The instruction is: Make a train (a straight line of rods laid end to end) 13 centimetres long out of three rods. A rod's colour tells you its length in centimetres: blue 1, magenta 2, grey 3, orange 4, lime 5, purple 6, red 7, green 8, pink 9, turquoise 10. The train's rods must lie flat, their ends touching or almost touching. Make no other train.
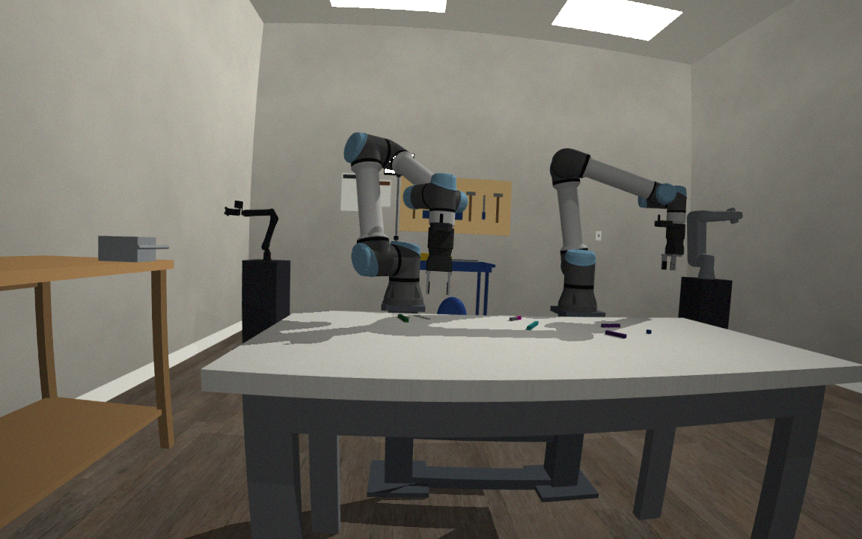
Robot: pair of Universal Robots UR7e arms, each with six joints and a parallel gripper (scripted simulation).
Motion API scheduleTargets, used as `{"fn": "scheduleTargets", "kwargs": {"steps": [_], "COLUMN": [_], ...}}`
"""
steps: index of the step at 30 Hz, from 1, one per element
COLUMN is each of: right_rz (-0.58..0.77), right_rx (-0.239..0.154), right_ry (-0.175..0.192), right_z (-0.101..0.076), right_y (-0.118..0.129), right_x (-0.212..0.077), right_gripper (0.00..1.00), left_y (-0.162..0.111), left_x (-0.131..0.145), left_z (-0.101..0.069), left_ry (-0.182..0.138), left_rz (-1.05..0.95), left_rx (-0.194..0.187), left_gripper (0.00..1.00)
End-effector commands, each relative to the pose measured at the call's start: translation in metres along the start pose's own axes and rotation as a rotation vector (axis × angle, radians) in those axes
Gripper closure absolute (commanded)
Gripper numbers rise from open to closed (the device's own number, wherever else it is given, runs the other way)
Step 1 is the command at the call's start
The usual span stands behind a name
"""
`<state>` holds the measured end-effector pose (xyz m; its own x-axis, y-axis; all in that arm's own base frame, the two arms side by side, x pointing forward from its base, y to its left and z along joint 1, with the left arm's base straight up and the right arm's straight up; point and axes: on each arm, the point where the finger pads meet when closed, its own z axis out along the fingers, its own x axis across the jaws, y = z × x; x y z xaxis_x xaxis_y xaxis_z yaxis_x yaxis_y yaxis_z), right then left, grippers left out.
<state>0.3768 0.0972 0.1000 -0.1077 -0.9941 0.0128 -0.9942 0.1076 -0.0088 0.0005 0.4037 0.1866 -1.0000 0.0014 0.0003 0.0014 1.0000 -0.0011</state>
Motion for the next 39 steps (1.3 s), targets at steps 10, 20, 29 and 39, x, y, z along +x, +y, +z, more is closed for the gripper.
{"fn": "scheduleTargets", "kwargs": {"steps": [10, 20, 29, 39], "right_rz": [-0.271, -0.371, -0.389, -0.390], "right_rx": [-0.006, -0.005, -0.005, -0.005], "right_ry": [-0.014, -0.014, -0.014, -0.014], "right_z": [0.008, 0.012, 0.013, 0.013], "right_y": [0.008, 0.017, 0.019, 0.019], "right_x": [0.068, 0.093, 0.098, 0.098], "right_gripper": [0.00, 0.00, 0.00, 0.46], "left_y": [0.000, 0.000, 0.000, 0.000], "left_x": [0.000, 0.000, 0.000, 0.000], "left_z": [0.000, 0.000, 0.000, 0.000], "left_ry": [0.000, 0.000, 0.000, 0.000], "left_rz": [0.000, 0.000, 0.000, 0.000], "left_rx": [-0.001, -0.001, -0.001, -0.001], "left_gripper": [0.00, 0.00, 0.00, 0.00]}}
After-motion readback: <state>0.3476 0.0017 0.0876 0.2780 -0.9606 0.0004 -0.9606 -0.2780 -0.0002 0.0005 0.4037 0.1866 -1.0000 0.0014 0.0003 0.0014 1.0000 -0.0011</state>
